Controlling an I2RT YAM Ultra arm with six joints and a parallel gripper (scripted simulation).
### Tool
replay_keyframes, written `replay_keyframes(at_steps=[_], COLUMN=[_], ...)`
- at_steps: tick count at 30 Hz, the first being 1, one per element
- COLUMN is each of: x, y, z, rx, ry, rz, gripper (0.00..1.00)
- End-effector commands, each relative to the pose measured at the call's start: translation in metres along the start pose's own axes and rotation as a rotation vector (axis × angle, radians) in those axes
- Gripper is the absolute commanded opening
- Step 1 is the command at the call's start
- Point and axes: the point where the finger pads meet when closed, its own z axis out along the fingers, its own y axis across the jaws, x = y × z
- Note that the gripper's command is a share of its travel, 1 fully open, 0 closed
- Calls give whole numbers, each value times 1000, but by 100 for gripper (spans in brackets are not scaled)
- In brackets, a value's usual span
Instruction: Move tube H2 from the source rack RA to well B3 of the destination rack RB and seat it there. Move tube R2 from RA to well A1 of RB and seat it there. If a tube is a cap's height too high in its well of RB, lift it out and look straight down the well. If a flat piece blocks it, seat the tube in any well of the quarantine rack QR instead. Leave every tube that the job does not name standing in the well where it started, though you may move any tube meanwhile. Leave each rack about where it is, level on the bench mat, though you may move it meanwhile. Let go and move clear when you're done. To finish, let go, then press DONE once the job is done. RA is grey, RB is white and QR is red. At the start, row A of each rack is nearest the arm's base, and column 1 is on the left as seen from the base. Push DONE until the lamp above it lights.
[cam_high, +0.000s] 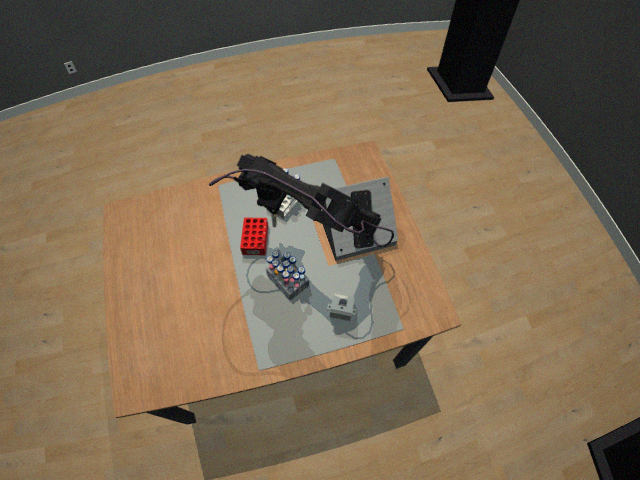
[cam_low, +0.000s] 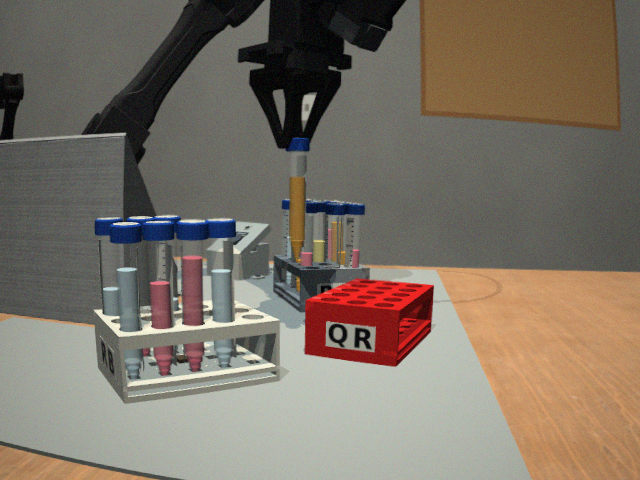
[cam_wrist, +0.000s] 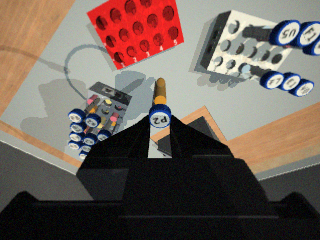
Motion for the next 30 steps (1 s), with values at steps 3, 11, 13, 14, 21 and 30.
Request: replay_keyframes(at_steps=[3, 11, 13, 14, 21, 30], x=[-3, -2, -1, -2, 2, 7], y=[-1, -1, 9, 15, 32, 62], z=[-13, -13, -12, -12, -12, -11], rx=[-3, -7, -12, -9, -10, -12], ry=[-37, -37, -32, -32, -32, -30], rz=[219, 428, 419, 410, 409, 409], gripper=[0, 0, 0, 0, 0, 0])
